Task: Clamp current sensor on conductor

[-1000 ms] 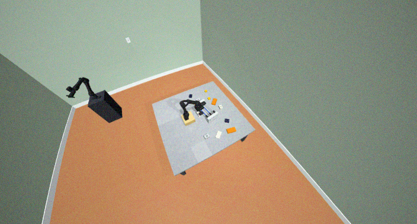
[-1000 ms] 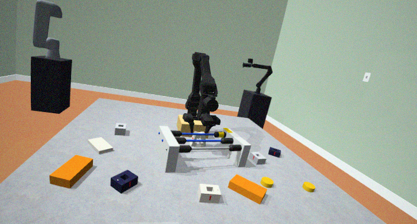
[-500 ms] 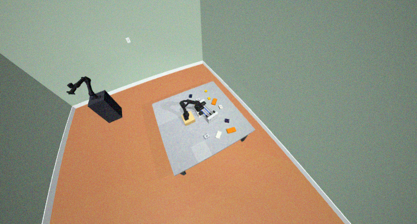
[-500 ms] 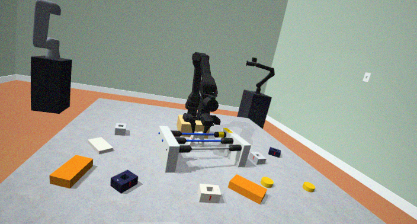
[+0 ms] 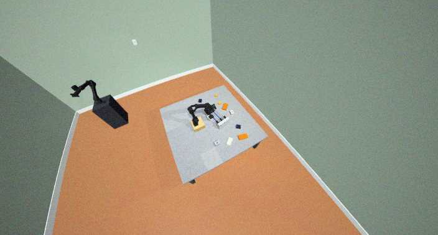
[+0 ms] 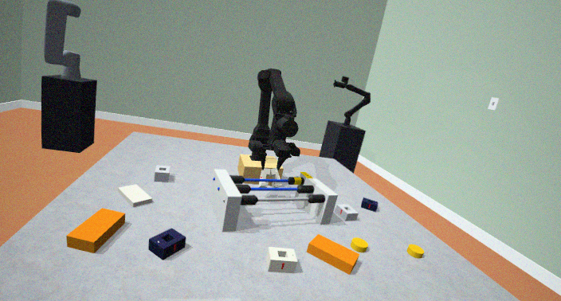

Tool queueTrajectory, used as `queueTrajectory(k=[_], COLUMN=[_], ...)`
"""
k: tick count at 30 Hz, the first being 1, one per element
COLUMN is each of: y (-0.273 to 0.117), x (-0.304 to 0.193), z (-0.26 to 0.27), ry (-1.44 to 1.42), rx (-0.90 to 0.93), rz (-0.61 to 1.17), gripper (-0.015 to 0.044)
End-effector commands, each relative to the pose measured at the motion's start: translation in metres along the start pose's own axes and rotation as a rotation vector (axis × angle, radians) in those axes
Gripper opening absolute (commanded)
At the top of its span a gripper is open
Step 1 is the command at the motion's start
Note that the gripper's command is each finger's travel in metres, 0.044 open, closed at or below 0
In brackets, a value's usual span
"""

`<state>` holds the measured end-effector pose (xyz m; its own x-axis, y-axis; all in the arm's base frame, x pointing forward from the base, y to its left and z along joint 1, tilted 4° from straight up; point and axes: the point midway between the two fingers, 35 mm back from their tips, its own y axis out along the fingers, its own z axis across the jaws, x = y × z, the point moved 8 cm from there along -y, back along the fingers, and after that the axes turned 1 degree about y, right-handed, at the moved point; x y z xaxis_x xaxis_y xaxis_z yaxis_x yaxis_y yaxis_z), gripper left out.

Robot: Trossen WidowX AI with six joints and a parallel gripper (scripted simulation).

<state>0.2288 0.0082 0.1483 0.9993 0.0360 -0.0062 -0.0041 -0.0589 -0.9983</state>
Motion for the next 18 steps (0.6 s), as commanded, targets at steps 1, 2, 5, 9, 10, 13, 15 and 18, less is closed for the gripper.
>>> queueTrajectory(k=[1, 2, 5, 9, 10, 13, 15, 18], y=[-0.022, -0.027, -0.044, -0.065, -0.068, -0.069, -0.069, -0.068], x=[0.0, 0.0, -0.002, -0.007, -0.008, -0.008, -0.007, -0.004], z=[0.0, 0.0, 0.0, 0.0, 0.0, 0.0, 0.0, 0.0], ry=[0.005, 0.005, 0.004, 0.003, 0.003, -0.003, -0.031, -0.115], rx=[-0.001, -0.001, -0.001, -0.002, -0.002, -0.002, -0.002, -0.002], rz=[-0.004, -0.004, -0.003, -0.002, -0.002, -0.002, -0.002, -0.002], gripper=[0.0, 0.0, 0.0, 0.0, 0.0, 0.0, 0.0, 0.0])
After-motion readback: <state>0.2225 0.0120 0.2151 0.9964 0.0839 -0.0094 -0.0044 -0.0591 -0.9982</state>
